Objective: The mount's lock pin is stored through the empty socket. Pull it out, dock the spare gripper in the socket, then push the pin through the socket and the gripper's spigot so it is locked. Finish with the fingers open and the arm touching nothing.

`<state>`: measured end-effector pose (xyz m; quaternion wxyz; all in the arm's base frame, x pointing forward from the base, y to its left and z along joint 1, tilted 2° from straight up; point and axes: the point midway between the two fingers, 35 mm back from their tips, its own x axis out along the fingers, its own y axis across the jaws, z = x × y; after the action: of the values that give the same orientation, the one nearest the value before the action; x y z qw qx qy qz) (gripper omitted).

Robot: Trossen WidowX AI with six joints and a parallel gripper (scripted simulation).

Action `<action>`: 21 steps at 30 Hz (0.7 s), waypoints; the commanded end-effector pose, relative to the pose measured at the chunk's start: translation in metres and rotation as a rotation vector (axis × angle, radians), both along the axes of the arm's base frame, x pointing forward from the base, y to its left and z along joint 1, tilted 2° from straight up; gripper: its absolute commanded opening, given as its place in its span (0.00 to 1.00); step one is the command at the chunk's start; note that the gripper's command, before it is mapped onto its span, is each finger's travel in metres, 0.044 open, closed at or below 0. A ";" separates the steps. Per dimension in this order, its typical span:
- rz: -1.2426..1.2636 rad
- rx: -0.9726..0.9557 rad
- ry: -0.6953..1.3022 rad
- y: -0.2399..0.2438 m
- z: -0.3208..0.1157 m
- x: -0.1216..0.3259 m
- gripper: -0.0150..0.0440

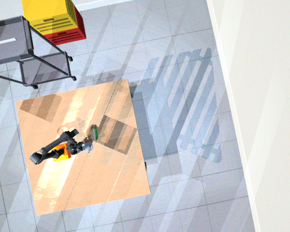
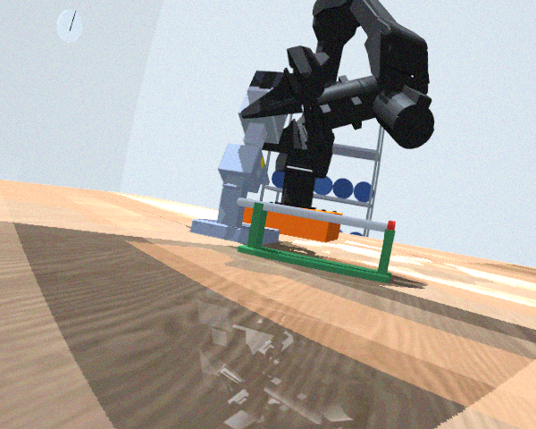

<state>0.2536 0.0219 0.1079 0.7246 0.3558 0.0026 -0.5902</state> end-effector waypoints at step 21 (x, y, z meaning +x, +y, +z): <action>0.007 -0.009 -0.004 0.000 -0.028 0.019 0.25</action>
<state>0.2690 0.0222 0.0819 0.7248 0.3559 0.0028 -0.5899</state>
